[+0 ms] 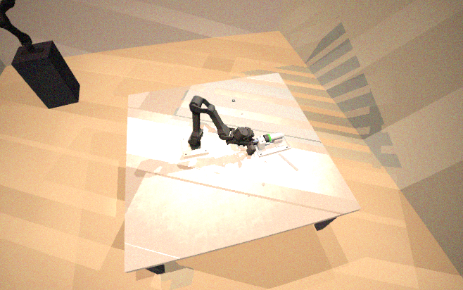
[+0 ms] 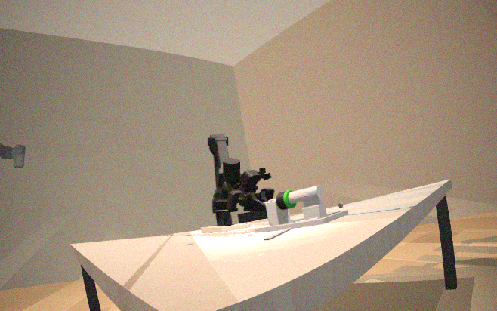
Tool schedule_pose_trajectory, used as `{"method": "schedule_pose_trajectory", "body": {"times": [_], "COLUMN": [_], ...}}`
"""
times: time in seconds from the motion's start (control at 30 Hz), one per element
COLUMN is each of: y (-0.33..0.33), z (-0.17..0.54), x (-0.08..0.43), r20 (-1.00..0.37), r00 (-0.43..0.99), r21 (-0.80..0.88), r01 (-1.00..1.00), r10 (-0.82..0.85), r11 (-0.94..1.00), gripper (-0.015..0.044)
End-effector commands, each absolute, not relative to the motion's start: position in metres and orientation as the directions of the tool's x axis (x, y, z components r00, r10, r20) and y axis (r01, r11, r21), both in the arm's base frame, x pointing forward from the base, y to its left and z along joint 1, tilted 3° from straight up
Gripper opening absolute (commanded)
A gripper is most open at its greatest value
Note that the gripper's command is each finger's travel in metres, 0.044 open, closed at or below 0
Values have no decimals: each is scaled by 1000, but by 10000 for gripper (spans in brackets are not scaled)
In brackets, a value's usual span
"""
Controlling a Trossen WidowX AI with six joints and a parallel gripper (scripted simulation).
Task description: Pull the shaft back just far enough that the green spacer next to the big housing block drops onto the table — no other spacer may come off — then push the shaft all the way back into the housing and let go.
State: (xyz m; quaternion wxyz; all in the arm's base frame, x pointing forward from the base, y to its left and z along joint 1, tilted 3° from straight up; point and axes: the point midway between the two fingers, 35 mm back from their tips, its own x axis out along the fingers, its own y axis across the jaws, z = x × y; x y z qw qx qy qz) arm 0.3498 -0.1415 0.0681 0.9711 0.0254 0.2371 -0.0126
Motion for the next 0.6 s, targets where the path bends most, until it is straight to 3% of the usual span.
{"method": "schedule_pose_trajectory", "body": {"times": [0.0, 0.57], "y": [-141, -141], "z": [68, 67], "x": [347, 337], "r20": [-461, -462], "r00": [887, 887], "r21": [43, 43], "r01": [36, 36], "r10": [-12, -12], "r11": [998, 998], "gripper": [0, 0]}}
